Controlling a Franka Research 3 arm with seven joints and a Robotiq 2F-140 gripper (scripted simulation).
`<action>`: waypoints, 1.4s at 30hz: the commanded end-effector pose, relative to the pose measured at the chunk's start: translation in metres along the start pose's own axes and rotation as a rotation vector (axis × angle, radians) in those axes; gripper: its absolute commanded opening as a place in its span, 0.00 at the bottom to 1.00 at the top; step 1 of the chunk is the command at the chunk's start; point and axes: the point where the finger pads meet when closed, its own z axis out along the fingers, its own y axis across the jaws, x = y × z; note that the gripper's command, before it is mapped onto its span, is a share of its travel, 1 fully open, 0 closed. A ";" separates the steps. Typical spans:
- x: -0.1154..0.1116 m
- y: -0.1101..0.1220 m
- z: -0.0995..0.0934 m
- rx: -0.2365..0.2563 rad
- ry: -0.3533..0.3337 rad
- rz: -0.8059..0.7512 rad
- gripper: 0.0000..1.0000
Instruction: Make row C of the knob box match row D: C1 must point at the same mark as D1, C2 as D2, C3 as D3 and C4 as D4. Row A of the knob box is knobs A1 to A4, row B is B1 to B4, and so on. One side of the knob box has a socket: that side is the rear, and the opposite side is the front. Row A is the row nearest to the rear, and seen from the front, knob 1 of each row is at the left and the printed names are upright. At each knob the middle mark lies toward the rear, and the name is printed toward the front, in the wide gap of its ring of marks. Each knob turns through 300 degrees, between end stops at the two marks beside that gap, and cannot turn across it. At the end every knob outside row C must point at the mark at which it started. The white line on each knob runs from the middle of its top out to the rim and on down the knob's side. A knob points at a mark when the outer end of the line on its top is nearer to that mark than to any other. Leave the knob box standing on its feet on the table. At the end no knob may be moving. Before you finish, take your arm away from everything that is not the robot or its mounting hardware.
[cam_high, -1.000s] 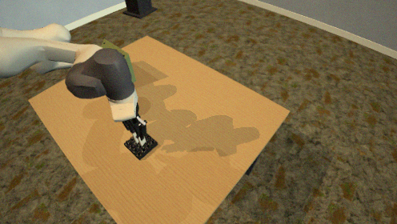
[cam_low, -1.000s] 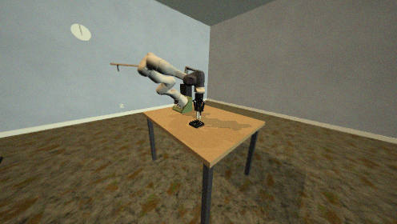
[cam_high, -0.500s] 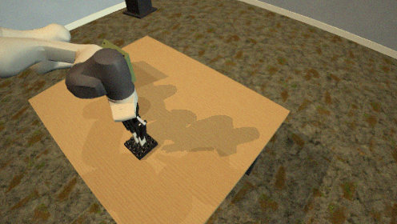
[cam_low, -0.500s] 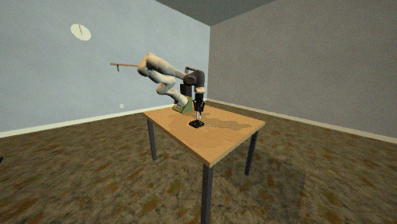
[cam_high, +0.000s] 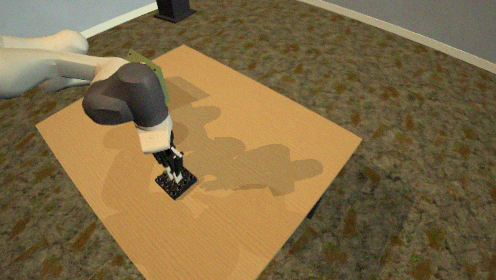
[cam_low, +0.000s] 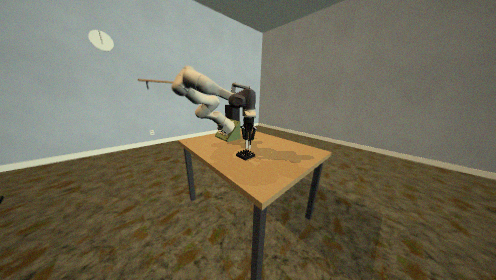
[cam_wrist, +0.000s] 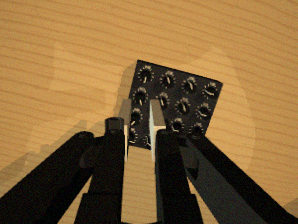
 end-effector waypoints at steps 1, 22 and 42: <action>0.000 -0.001 0.005 0.002 0.000 0.000 0.12; 0.000 -0.001 0.027 0.002 0.000 0.000 0.12; 0.001 -0.001 0.038 0.002 0.000 0.000 0.12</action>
